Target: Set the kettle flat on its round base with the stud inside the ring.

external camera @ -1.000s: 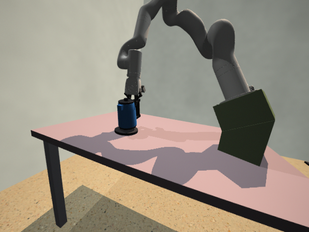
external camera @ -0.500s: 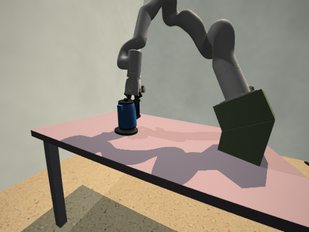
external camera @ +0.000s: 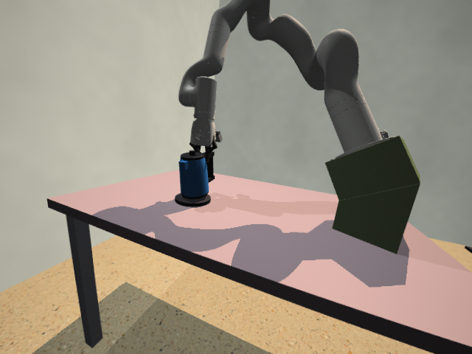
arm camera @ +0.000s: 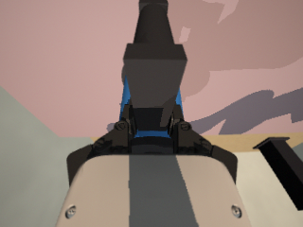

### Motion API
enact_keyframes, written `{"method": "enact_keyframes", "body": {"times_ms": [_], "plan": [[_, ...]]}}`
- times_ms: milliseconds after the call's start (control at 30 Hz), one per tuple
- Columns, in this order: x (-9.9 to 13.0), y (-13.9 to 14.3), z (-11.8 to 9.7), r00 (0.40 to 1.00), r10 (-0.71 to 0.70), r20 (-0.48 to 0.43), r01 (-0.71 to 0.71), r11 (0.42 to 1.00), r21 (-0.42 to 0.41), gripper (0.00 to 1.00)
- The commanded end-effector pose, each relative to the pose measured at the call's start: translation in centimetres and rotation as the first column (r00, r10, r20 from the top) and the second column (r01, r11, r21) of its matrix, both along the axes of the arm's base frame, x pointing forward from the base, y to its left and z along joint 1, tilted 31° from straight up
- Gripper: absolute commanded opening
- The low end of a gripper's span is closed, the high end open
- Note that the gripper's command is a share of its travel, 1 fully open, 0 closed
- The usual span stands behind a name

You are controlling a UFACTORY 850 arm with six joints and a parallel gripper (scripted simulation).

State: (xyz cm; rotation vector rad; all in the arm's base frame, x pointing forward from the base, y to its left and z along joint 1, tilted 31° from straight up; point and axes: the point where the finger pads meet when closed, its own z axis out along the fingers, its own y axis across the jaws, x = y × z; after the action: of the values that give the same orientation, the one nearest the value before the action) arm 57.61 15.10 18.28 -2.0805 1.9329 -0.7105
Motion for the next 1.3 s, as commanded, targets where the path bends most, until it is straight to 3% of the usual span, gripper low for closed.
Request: {"method": "enact_keyframes", "body": {"times_ms": [0,1033,1067,1267], "plan": [[0.06,0.04,0.06,1.0,0.0,0.002,0.0,1.0,0.001,0.0],[0.05,0.04,0.07,1.0,0.0,0.002,0.0,1.0,0.001,0.0],[0.05,0.04,0.07,1.0,0.0,0.002,0.0,1.0,0.001,0.81],[0.05,0.04,0.07,1.0,0.0,0.002,0.0,1.0,0.001,0.81]]}}
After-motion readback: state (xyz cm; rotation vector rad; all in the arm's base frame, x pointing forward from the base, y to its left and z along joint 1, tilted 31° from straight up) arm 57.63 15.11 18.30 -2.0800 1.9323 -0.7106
